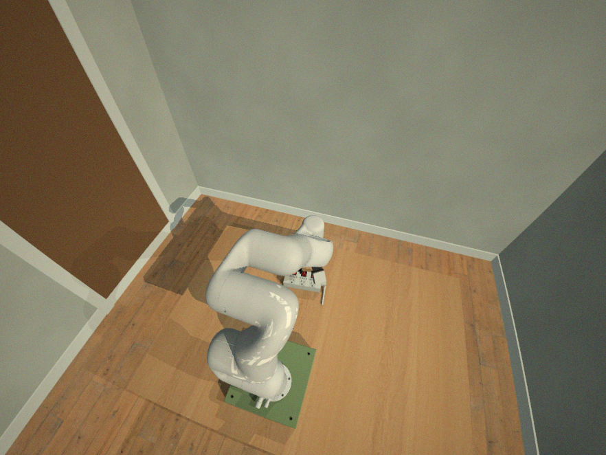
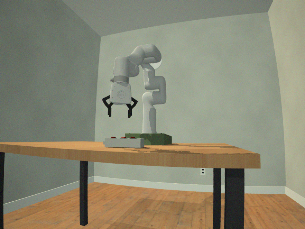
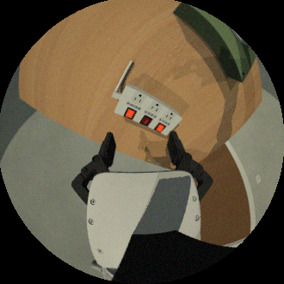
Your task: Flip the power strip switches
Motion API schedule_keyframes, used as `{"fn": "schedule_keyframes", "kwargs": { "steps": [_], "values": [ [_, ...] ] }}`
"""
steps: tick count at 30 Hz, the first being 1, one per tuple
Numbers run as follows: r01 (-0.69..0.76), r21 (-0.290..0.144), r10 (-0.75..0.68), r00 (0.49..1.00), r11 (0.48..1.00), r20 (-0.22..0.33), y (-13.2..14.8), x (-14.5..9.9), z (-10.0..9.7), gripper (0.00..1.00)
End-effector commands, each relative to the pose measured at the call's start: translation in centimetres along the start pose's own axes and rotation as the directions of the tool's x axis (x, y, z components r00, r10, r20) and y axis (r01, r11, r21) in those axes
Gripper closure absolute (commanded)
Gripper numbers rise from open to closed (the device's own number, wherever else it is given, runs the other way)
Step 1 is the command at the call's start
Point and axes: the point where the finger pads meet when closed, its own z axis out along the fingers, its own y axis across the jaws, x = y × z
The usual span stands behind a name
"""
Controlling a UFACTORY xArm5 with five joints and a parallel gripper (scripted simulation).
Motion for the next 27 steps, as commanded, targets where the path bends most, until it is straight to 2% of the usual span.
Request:
{"fn": "schedule_keyframes", "kwargs": {
  "steps": [1, 7, 14, 16, 17, 18, 19, 20, 27],
  "values": [
    [0.275, 0.0, -0.275, 0.961, 0.961, 0.001, -1.3, -0.9, 1.2, 0.0],
    [0.497, 0.002, -0.497, 0.868, 0.868, 0.003, -2.5, -1.5, 2.7, 0.0],
    [0.729, 0.001, -0.729, 0.684, 0.684, 0.002, -3.0, -1.7, 3.3, 0.0],
    [0.729, 0.001, -0.729, 0.684, 0.684, 0.002, -3.0, -1.7, 3.3, 0.0],
    [0.81, 0.0, -0.81, 0.586, 0.586, 0.002, -3.0, -1.7, 3.4, 0.0],
    [0.832, -0.001, -0.832, 0.555, 0.555, 0.002, -3.0, -1.7, 3.4, 0.0],
    [0.851, -0.002, -0.851, 0.526, 0.526, 0.002, -3.0, -1.7, 3.4, 1.0],
    [0.87, -0.003, -0.87, 0.494, 0.494, 0.002, -3.0, -1.7, 3.4, 1.0],
    [0.87, -0.003, -0.87, 0.494, 0.494, 0.002, -3.0, -1.7, 3.4, 1.0]
  ]
}}
